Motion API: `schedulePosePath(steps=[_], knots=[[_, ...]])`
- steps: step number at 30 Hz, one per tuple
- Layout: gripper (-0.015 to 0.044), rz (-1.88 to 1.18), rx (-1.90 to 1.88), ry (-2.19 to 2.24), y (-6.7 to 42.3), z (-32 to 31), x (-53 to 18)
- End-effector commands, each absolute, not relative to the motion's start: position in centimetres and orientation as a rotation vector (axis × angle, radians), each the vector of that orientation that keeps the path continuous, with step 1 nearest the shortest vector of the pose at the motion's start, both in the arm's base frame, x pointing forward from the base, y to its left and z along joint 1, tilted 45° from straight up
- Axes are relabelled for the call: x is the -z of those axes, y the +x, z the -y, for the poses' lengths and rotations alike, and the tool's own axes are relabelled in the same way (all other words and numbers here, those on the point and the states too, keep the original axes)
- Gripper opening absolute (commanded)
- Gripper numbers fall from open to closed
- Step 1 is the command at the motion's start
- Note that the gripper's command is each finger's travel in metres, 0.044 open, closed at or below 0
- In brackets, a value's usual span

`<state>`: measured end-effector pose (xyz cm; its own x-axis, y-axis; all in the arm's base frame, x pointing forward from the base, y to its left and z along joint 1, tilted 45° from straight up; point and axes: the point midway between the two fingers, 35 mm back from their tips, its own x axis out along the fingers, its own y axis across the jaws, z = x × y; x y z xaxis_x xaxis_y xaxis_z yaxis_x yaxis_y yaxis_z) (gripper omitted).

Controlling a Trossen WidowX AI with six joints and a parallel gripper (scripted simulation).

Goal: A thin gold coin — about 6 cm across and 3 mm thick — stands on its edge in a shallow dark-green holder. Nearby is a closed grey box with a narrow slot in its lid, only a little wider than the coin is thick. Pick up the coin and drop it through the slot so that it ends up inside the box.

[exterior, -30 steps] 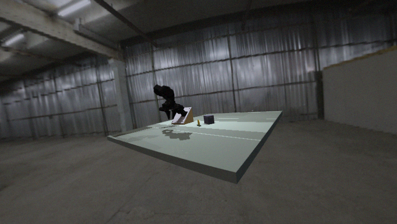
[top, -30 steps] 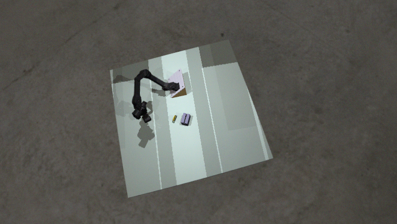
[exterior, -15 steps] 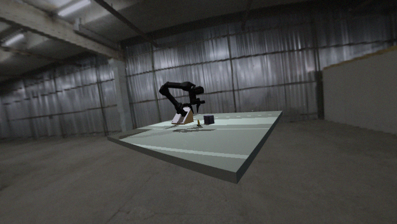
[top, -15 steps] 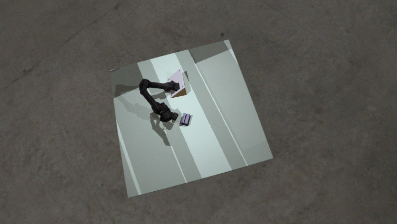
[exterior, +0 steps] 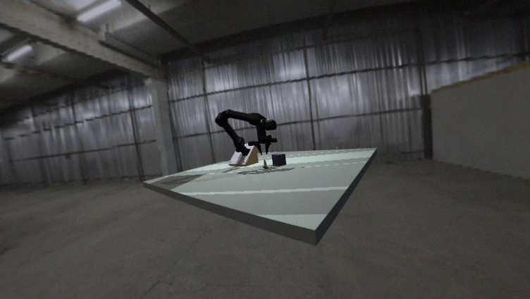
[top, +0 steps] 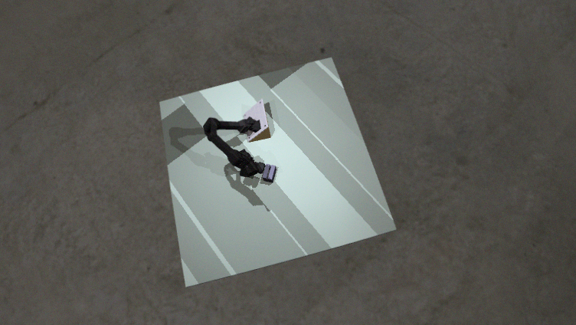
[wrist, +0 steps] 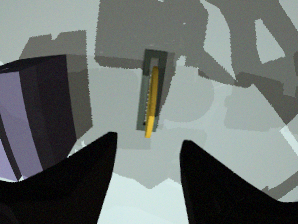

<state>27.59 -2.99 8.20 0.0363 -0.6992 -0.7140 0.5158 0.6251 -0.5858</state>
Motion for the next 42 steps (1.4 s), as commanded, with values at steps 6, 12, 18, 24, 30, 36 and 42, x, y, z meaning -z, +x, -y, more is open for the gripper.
schedulePosePath(steps=[6, 12, 18, 24, 30, 36, 42], knots=[[0.0161, -1.213, 0.938, -0.196, 27.6, 4.3, -6.9], [0.0161, -1.219, 0.936, -0.202, 27.6, 4.8, -6.3], [0.0161, -1.224, 0.934, -0.206, 27.6, 5.5, -5.7], [0.0161, -1.226, 0.933, -0.209, 27.6, 6.1, -5.0], [0.0161, -1.223, 0.934, -0.205, 27.7, 6.8, -4.4], [0.0161, -1.219, 0.936, -0.202, 27.8, 7.4, -3.7], [0.0161, -1.214, 0.938, -0.199, 27.8, 8.1, -3.1]])
